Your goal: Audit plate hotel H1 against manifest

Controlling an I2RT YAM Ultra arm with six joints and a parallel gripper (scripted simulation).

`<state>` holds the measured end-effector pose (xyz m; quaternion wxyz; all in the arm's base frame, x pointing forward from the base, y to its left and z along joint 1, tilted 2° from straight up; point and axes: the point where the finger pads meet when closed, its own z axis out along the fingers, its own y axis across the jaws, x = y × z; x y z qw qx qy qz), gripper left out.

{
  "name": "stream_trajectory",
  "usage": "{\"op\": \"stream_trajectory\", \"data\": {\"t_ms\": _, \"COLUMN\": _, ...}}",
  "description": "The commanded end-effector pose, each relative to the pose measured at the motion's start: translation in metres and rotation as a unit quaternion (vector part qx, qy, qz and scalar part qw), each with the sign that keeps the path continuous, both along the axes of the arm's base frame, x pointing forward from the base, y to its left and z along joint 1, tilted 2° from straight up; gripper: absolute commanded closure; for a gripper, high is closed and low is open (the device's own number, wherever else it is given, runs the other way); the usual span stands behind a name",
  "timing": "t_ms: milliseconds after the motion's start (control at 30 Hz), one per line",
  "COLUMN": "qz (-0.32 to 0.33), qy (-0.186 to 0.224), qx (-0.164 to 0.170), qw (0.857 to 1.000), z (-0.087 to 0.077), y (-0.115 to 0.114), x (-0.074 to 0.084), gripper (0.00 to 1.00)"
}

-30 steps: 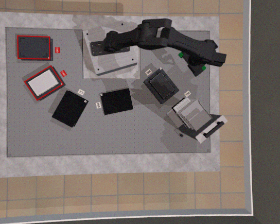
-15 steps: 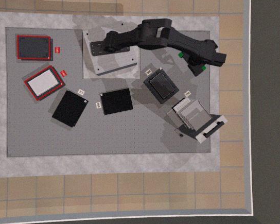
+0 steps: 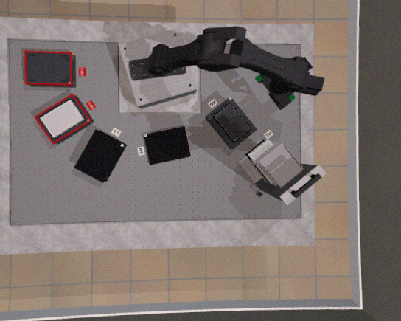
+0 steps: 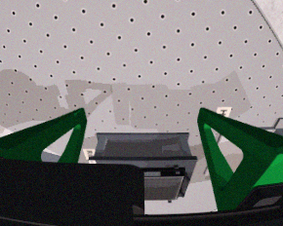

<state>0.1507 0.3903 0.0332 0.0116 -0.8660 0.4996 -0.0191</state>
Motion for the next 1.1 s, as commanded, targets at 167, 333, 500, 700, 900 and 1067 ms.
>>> {"op": "stream_trajectory", "data": {"t_ms": 167, "qz": 0.001, "qy": -0.001, "qx": 0.009, "qw": 1.0, "z": 0.012, "y": 0.003, "x": 0.0, "gripper": 0.0}}
{"op": "stream_trajectory", "data": {"t_ms": 333, "qz": 0.001, "qy": -0.001, "qx": 0.009, "qw": 1.0, "z": 0.017, "y": 0.003, "x": 0.0, "gripper": 0.0}}
{"op": "stream_trajectory", "data": {"t_ms": 500, "qz": 0.001, "qy": -0.001, "qx": 0.009, "qw": 1.0, "z": 0.025, "y": 0.003, "x": 0.0, "gripper": 0.0}}
{"op": "stream_trajectory", "data": {"t_ms": 700, "qz": 0.001, "qy": -0.001, "qx": 0.009, "qw": 1.0, "z": 0.035, "y": 0.002, "x": -0.001, "gripper": 0.0}}
{"op": "stream_trajectory", "data": {"t_ms": 900, "qz": 0.001, "qy": -0.001, "qx": 0.009, "qw": 1.0, "z": 0.042, "y": 0.002, "x": -0.001, "gripper": 0.0}}
{"op": "stream_trajectory", "data": {"t_ms": 1067, "qz": 0.001, "qy": -0.001, "qx": 0.009, "qw": 1.0, "z": 0.05, "y": 0.002, "x": -0.002, "gripper": 0.0}}
